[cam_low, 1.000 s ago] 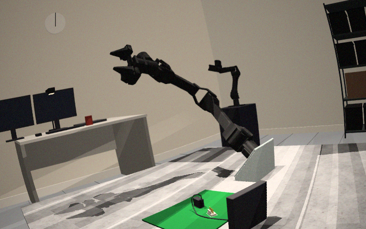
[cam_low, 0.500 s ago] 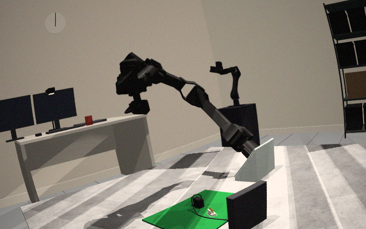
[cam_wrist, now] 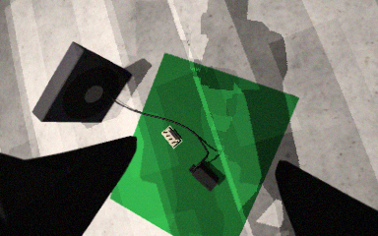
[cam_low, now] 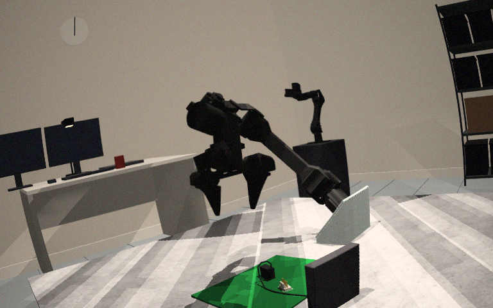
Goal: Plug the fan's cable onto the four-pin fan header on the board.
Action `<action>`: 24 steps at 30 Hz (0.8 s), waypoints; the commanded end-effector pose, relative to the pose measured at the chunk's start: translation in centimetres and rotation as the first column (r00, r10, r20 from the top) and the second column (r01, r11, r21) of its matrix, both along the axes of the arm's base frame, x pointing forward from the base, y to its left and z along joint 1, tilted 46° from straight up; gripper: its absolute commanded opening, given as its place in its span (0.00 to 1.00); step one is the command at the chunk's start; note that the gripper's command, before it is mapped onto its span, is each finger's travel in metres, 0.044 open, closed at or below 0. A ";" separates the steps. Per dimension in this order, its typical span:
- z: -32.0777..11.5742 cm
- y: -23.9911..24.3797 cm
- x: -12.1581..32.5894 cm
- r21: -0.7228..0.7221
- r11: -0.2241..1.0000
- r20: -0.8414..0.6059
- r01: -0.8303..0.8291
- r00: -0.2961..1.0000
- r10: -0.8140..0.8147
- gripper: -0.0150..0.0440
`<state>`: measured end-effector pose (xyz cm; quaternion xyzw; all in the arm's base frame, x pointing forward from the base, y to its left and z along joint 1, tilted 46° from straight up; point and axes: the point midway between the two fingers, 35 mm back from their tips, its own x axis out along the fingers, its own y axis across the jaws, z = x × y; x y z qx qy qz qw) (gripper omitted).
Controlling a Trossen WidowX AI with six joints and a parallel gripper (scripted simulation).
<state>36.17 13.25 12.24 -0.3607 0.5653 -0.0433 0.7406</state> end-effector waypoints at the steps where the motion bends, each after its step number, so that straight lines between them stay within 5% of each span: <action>1: -5.2 -3.3 -3.7 -0.341 0.828 -0.612 -0.444 0.774 0.163 1.00; 5: -6.3 -4.5 -4.9 -0.326 0.696 -0.825 -0.639 0.552 0.121 1.00; 24: -6.9 -5.1 -4.7 -0.326 0.696 -0.825 -0.640 0.552 0.121 1.00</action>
